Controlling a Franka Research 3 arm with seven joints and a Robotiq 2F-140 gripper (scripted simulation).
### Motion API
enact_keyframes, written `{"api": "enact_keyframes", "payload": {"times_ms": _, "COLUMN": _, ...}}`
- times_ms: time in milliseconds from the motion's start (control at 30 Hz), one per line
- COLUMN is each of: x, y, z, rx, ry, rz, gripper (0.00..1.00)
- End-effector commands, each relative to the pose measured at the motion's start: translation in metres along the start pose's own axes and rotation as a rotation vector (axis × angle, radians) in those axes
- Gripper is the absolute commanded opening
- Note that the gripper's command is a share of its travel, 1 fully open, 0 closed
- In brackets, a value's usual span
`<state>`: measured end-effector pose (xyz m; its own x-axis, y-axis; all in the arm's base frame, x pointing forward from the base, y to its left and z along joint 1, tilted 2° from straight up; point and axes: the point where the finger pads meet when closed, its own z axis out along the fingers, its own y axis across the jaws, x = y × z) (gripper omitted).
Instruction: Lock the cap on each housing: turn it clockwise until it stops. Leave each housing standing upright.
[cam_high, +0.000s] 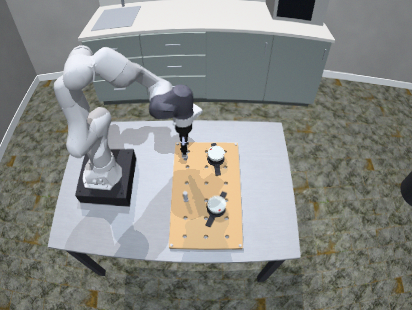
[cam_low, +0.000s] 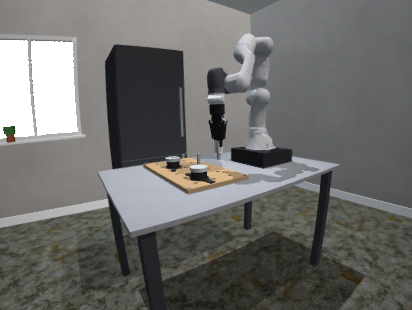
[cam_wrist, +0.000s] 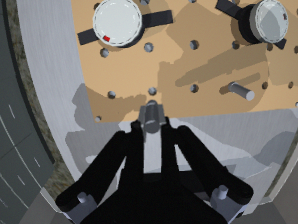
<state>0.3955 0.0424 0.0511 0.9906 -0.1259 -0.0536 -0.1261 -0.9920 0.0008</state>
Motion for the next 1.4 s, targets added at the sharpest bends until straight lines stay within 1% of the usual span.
{"api": "enact_keyframes", "payload": {"times_ms": 0, "x": 0.008, "y": 0.001, "z": 0.002, "rx": -0.004, "ry": 0.023, "rz": 0.018, "gripper": 0.10}}
{"api": "enact_keyframes", "payload": {"times_ms": 467, "x": 0.008, "y": 0.001, "z": 0.027, "rx": -0.004, "ry": 0.022, "rz": 0.018, "gripper": 0.10}}
{"api": "enact_keyframes", "payload": {"times_ms": 1367, "x": 0.009, "y": 0.001, "z": 0.050, "rx": -0.004, "ry": 0.023, "rz": 0.019, "gripper": 0.10}}
